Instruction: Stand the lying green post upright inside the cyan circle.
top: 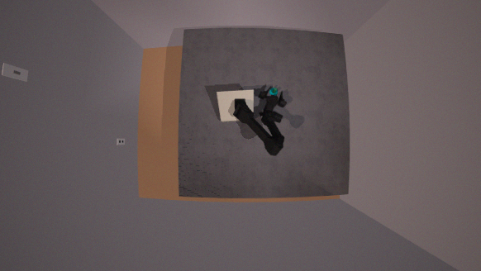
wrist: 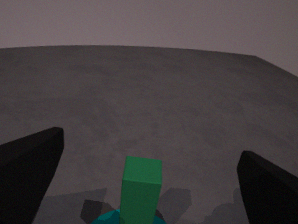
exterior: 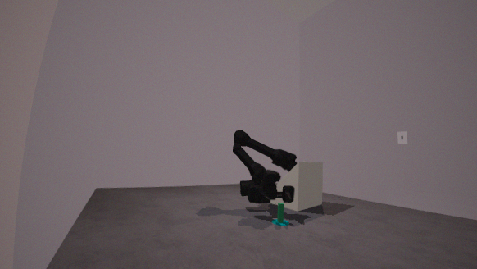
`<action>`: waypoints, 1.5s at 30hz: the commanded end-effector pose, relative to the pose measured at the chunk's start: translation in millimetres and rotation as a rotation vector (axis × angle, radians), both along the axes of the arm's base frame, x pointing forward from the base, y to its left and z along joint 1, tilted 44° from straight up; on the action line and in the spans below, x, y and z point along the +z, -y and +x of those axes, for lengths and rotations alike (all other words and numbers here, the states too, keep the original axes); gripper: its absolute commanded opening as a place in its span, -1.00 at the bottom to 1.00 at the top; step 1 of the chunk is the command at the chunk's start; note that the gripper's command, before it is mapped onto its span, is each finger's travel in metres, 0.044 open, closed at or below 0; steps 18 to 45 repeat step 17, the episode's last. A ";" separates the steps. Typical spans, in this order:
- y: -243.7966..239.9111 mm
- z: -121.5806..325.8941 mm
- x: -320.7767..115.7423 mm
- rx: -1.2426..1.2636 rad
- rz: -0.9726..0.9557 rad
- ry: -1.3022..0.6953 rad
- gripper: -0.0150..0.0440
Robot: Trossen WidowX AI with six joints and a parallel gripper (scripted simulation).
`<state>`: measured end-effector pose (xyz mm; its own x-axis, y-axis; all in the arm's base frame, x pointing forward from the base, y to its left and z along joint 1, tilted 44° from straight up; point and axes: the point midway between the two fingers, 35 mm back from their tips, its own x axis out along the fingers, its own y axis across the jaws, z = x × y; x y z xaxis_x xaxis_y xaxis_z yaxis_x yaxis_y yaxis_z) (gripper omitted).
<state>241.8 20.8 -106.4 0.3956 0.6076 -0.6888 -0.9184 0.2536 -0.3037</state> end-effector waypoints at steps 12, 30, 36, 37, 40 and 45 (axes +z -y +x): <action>-48.9 -6.9 51.3 0.001 0.010 0.013 0.86; -52.0 -3.7 40.6 -0.024 -0.027 -0.090 0.86; -52.0 -3.7 40.6 -0.024 -0.027 -0.090 0.86; -52.0 -3.7 40.6 -0.024 -0.027 -0.090 0.86; -52.0 -3.7 40.6 -0.024 -0.027 -0.090 0.86; -52.0 -3.7 40.6 -0.024 -0.027 -0.090 0.86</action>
